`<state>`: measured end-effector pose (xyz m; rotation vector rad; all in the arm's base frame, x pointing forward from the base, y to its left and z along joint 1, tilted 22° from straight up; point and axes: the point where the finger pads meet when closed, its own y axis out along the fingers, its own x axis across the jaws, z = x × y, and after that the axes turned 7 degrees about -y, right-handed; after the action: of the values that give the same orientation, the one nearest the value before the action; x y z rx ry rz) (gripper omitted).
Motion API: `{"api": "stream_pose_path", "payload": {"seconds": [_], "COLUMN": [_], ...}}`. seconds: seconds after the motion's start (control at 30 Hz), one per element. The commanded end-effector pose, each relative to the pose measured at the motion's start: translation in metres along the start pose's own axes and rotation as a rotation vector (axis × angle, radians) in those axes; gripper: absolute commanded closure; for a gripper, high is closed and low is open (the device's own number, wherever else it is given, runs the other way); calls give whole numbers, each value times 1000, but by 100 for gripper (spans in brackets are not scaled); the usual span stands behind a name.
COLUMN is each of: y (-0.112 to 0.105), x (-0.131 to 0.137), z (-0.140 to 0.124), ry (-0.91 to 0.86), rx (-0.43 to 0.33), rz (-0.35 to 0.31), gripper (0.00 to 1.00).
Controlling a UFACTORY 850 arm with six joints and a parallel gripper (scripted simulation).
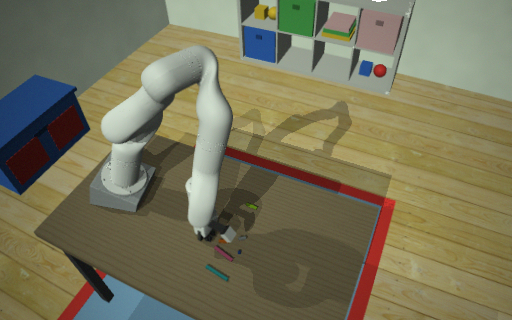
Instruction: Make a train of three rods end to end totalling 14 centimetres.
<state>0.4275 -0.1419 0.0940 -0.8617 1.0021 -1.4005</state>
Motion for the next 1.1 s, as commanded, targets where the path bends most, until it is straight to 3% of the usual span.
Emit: {"api": "stream_pose_path", "payload": {"seconds": [0.0,0.63,1.07], "y": [-10,-69,-81], "x": [0,0,0], "z": [1,1,1], "ry": [0,0,0], "rx": [1,1,1], "rz": [1,1,1], "gripper": [76,76,76]}}
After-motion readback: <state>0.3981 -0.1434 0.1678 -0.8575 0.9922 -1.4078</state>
